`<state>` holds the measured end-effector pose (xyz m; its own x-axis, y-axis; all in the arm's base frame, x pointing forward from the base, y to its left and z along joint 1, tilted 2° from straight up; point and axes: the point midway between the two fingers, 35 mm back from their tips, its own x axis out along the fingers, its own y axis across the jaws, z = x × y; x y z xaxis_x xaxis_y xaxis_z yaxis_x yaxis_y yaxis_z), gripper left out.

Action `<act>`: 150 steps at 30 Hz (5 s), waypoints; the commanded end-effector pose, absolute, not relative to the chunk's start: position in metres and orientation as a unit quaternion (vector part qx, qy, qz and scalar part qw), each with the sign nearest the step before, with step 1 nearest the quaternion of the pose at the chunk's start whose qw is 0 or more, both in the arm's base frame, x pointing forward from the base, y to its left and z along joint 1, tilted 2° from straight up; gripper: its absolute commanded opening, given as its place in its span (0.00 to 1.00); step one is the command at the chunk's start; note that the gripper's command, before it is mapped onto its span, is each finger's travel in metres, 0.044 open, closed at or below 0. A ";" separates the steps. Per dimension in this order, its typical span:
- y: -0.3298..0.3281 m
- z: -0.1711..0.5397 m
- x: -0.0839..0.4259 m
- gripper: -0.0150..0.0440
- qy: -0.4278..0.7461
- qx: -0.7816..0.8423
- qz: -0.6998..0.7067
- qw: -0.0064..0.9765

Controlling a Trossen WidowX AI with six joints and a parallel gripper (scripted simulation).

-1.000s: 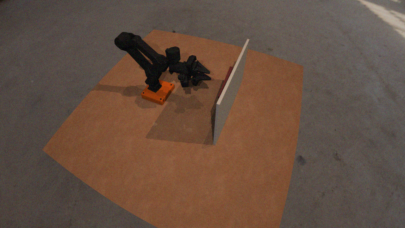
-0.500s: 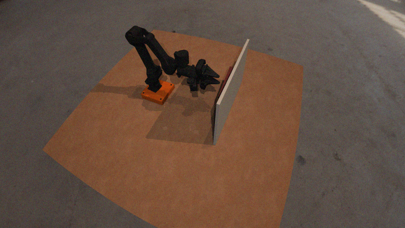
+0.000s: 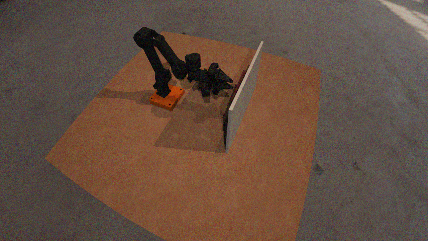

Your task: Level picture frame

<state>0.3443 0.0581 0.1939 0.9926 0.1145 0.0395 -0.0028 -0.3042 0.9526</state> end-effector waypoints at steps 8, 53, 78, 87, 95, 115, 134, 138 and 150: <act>0.061 0.198 0.362 0.69 0.034 0.808 0.054 0.585; 0.063 0.198 0.380 0.69 0.034 0.808 0.055 0.585; 0.063 0.199 0.381 0.25 0.034 0.808 0.055 0.585; 0.062 0.200 0.381 0.25 0.034 0.808 0.055 0.585; 0.061 0.202 0.381 0.25 0.034 0.808 0.055 0.585; 0.059 0.209 0.381 0.25 0.034 0.808 0.055 0.586; 0.058 0.211 0.381 0.25 0.033 0.808 0.055 0.586; 0.059 0.211 0.381 0.25 0.034 0.808 0.055 0.586; 0.059 0.211 0.380 0.25 0.033 0.808 0.055 0.586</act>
